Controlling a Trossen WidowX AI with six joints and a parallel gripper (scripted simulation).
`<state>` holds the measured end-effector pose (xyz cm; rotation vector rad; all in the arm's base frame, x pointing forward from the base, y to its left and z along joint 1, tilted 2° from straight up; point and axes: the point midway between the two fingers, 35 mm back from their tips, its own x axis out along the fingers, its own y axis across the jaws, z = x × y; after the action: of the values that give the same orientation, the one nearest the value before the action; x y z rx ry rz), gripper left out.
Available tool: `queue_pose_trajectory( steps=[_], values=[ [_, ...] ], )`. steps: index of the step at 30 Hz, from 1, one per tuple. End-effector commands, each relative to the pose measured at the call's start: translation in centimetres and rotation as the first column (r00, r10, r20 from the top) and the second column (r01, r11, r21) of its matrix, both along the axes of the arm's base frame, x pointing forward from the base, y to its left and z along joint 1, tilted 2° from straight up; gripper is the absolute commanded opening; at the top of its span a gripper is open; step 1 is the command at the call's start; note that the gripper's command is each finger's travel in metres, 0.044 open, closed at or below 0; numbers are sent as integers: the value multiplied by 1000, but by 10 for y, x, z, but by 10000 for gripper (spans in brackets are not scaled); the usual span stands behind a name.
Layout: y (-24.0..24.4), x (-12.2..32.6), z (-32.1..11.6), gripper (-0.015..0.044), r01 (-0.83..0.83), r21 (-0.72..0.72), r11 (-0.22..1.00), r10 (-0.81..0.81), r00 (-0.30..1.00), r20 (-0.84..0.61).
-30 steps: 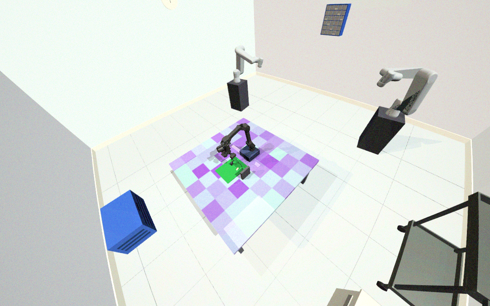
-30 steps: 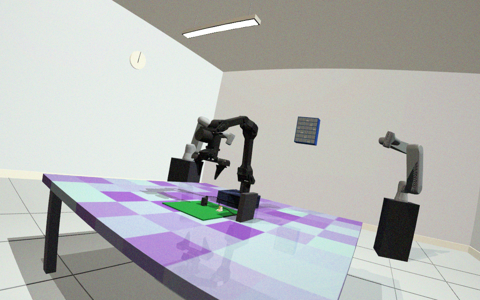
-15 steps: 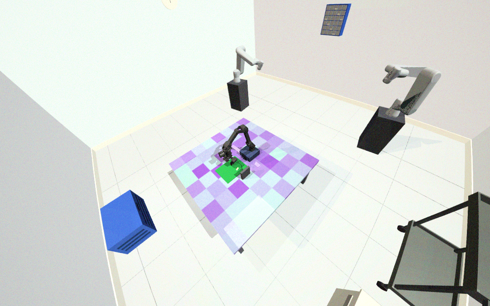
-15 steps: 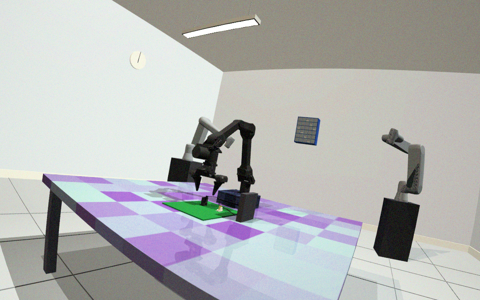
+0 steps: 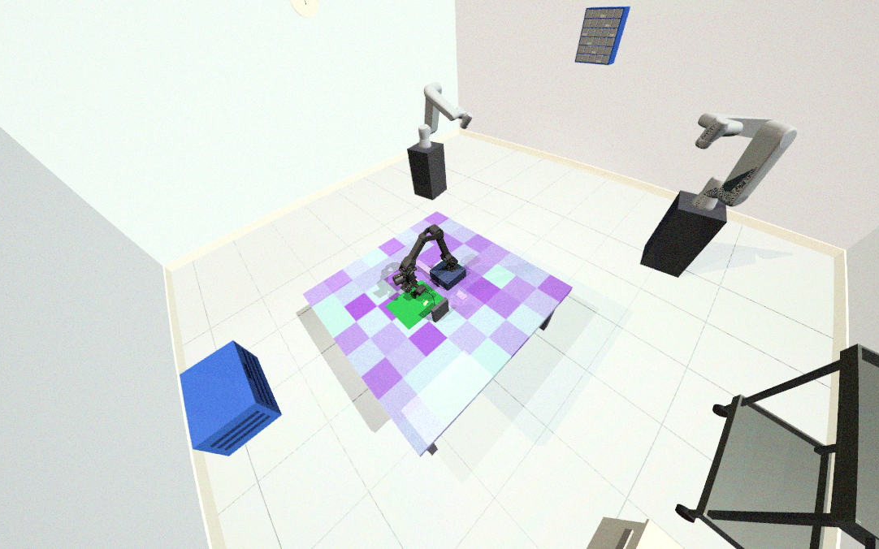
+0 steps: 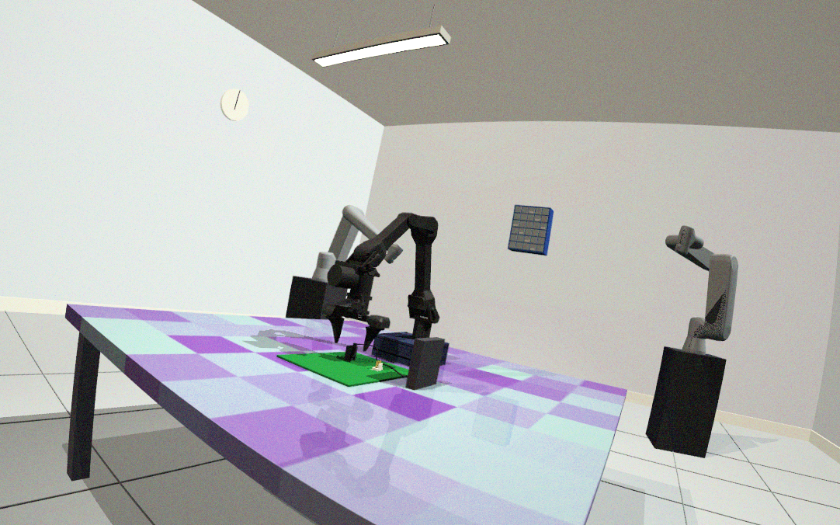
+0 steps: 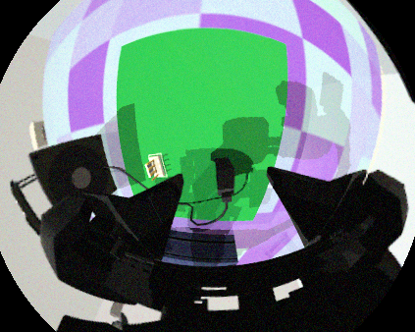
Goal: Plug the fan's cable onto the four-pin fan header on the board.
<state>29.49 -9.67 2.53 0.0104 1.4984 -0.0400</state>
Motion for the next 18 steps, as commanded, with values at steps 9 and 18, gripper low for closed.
queue_pose_trajectory(
  steps=[9,18],
  values=[
    [0,-1,-23,440,-3,0,1000,3,1000,-9],
    [0,-1,-28,440,-3,0,1000,3,1000,-9]
  ],
)
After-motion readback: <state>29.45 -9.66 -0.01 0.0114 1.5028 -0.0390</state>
